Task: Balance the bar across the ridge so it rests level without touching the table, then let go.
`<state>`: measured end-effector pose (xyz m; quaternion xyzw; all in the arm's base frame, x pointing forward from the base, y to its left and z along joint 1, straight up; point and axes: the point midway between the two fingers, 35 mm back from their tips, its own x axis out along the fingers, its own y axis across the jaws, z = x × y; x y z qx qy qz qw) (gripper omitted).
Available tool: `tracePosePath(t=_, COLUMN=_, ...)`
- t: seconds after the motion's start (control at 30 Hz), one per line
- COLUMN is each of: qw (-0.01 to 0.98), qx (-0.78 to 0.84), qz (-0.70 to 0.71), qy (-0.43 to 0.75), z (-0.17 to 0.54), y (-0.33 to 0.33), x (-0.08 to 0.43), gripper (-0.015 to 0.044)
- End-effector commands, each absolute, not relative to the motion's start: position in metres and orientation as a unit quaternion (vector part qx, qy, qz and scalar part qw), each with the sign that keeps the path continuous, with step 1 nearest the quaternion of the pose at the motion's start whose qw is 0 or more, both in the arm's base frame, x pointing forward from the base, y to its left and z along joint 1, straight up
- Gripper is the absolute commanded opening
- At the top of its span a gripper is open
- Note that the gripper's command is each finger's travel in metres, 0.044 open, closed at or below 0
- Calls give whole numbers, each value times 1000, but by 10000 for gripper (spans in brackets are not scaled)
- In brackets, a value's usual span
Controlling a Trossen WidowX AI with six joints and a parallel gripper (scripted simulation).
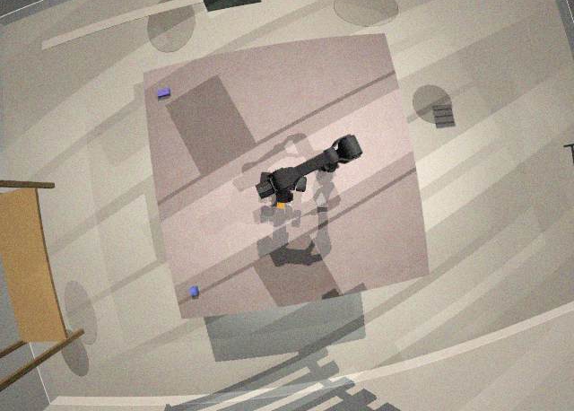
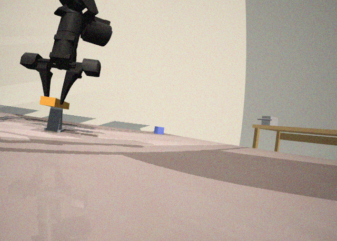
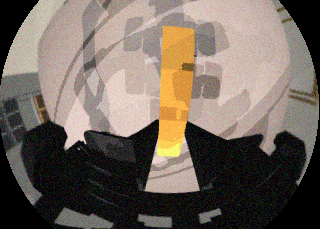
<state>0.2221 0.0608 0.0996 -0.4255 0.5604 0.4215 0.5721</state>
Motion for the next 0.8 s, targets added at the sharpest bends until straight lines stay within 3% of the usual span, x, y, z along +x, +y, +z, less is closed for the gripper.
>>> tracePosePath(t=0.0, qw=572, qx=-426, qz=422, qy=560, z=100, y=61, x=222, gripper=0)
tracePosePath(t=0.3, qw=572, qx=-426, qz=422, qy=560, z=100, y=61, x=222, gripper=0)
tracePosePath(t=0.5, qw=572, qx=-426, qz=422, qy=560, z=100, y=61, x=222, gripper=157)
tracePosePath(t=0.77, qw=572, qx=-426, qz=422, qy=560, z=100, y=61, x=222, gripper=167)
